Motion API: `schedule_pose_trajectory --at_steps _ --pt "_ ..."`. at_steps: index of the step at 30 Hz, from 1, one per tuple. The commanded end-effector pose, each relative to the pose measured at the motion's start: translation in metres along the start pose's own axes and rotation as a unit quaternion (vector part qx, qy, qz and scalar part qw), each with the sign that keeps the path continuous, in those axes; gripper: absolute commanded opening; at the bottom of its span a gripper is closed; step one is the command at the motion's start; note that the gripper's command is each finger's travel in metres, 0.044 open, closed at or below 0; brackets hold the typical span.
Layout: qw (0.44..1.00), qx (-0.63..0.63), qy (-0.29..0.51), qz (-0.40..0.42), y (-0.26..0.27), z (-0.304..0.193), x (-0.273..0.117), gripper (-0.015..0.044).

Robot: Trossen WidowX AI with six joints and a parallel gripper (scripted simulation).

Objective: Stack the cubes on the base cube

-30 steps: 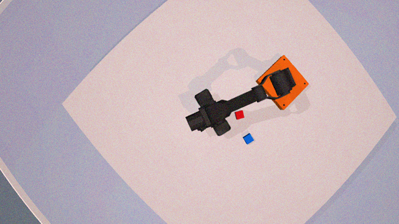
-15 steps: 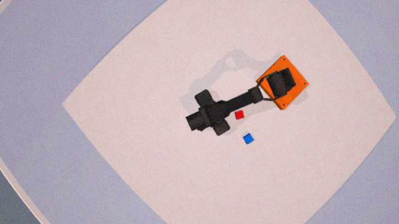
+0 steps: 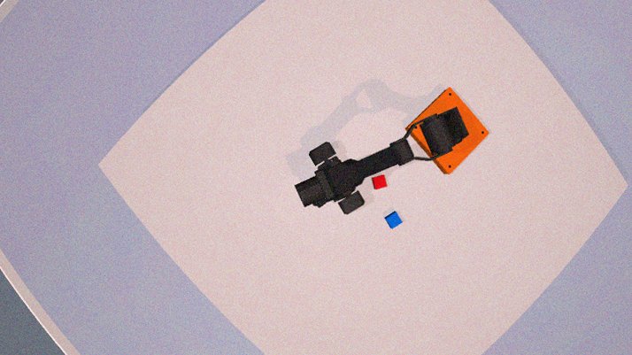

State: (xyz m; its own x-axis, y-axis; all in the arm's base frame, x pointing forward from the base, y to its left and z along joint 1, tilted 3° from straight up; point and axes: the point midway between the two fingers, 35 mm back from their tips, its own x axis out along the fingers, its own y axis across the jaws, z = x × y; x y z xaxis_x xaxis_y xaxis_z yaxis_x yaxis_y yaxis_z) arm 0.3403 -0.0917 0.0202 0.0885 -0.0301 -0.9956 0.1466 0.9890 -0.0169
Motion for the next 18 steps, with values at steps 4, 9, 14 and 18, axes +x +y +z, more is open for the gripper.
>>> schedule_pose_trajectory --at_steps 4,9,14,18 --pt "1.0 0.001 0.0 0.002 0.0 0.001 -0.006 0.0105" --pt "1.0 0.001 0.0 0.002 0.0 0.003 -0.022 0.0105" --pt "1.0 0.001 0.0 0.002 0.0 0.004 -0.037 0.0105" --pt "1.0 0.001 0.0 0.002 -0.001 0.005 -0.05 0.0105"
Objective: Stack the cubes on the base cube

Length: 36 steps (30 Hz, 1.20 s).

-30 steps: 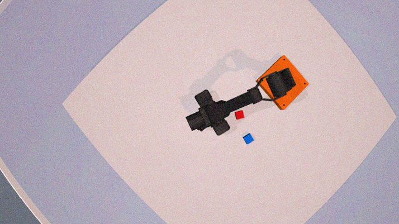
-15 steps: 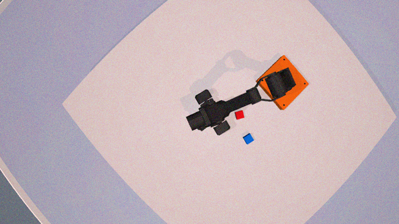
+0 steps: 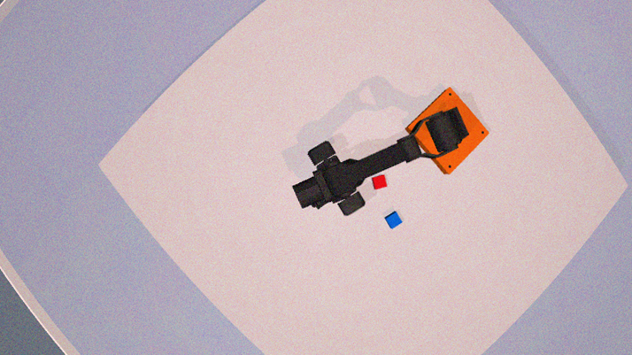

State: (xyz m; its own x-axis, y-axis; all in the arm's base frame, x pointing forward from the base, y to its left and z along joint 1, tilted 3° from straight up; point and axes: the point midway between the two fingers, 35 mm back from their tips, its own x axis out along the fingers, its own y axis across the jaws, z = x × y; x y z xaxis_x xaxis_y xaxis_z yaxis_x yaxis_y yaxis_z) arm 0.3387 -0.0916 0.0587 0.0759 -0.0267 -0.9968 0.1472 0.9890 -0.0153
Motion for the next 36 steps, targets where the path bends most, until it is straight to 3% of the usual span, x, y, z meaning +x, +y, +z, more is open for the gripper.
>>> schedule_pose_trajectory --at_steps 1,19,36 --pt "1.0 0.001 -0.007 0.001 0.0 0.003 -0.014 0.0105" --pt "1.0 0.001 -0.006 0.001 0.0 -0.003 -0.07 0.0105" --pt "0.996 0.092 -0.005 0.004 0.043 -0.008 -0.06 0.0105"
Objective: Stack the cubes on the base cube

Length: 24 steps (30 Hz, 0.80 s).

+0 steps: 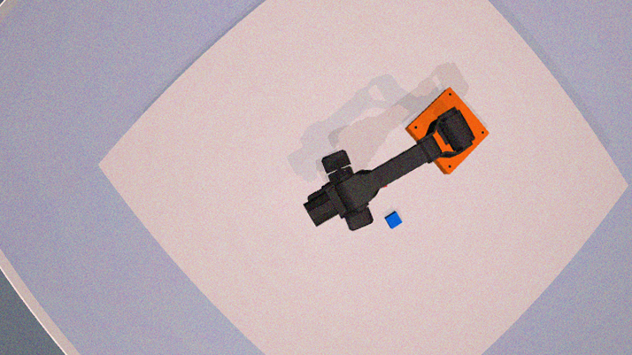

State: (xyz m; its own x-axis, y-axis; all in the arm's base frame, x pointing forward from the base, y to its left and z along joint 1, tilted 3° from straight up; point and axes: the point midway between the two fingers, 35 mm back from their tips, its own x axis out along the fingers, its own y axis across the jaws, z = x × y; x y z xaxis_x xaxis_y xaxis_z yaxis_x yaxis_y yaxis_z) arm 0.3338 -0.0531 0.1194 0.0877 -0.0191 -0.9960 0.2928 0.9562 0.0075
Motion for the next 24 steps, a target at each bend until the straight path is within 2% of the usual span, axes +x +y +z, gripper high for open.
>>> schedule_pose_trajectory --at_steps 1,24 --pt "1.0 0.023 0.0 -0.001 0.009 -0.005 0.003 0.0105" --pt "0.984 0.177 0.002 0.002 0.073 -0.038 0.02 0.0105"
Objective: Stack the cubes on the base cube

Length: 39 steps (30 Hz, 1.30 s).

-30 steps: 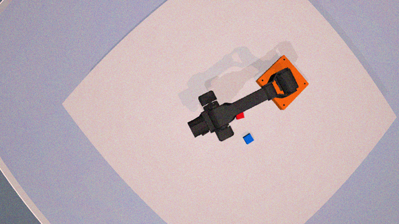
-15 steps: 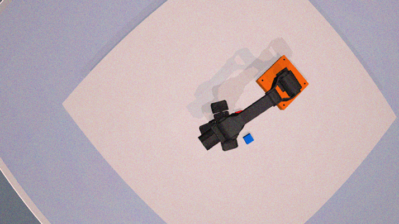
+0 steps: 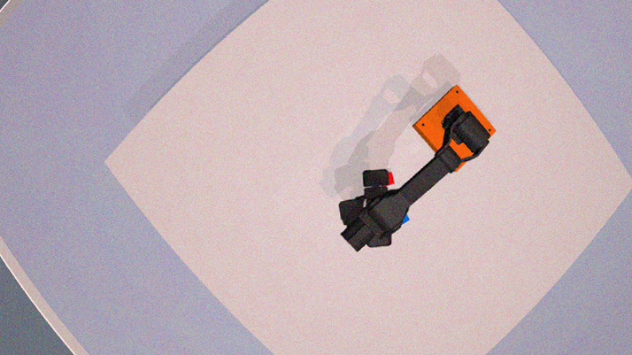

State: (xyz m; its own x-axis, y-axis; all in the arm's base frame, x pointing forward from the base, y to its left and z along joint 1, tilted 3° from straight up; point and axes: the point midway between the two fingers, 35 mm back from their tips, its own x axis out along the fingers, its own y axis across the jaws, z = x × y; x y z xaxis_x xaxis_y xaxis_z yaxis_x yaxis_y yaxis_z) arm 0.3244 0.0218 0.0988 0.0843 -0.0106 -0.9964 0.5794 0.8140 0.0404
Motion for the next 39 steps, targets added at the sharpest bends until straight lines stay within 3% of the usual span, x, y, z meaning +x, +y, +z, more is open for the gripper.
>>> schedule_pose_trajectory --at_steps 1,22,39 --pt "1.0 0.023 -0.002 -0.001 0.005 -0.009 0.002 0.0105" --pt "0.987 0.163 0.0 0.001 0.037 -0.063 0.017 0.0105" --pt "0.986 0.169 0.0 0.001 0.038 -0.065 0.029 0.0105"
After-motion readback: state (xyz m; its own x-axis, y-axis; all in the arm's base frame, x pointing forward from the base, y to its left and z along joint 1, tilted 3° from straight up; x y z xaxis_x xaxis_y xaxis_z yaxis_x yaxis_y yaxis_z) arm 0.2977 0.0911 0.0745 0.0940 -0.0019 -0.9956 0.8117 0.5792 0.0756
